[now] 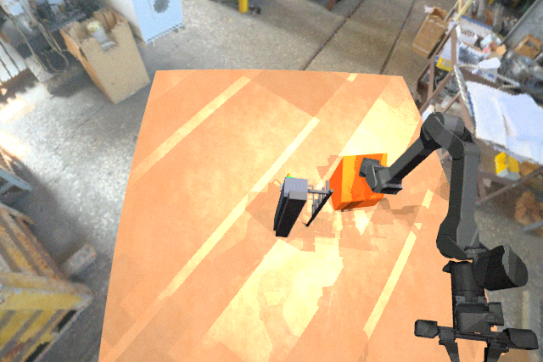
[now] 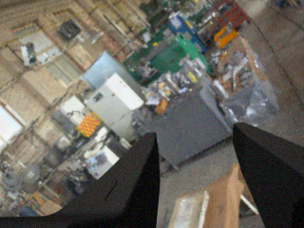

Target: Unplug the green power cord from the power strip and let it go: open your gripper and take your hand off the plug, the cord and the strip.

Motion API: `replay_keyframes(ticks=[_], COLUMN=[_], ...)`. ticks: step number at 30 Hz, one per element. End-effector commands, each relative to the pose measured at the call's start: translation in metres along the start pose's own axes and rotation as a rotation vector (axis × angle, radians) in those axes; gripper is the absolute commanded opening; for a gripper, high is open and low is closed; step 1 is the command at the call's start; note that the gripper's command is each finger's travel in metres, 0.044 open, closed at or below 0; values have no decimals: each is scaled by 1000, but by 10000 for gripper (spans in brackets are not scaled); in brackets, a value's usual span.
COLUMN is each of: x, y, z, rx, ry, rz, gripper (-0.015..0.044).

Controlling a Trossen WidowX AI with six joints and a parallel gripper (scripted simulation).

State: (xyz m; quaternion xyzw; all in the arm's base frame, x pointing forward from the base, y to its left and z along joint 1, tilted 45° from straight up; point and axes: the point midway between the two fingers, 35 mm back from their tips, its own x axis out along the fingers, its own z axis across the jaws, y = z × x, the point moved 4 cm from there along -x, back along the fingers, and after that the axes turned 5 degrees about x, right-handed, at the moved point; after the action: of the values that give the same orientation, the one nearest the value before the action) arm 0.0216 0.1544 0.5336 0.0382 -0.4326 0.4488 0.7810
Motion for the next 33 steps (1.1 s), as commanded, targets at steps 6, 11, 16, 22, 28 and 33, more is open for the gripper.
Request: replay_keyframes(ticks=[6,11,16,22,28,33], x=[22,30,32,28,15,-4], y=[10,5,-6,-27,-55,-83], z=[-56,-95,-135,-183,-228,-262], rx=[-224,-334,-429,-515,-574,-602], ry=[178,299,430,592,760,906], rz=[47,70,92,112,127,134], gripper=[160,160,160,160,160,160])
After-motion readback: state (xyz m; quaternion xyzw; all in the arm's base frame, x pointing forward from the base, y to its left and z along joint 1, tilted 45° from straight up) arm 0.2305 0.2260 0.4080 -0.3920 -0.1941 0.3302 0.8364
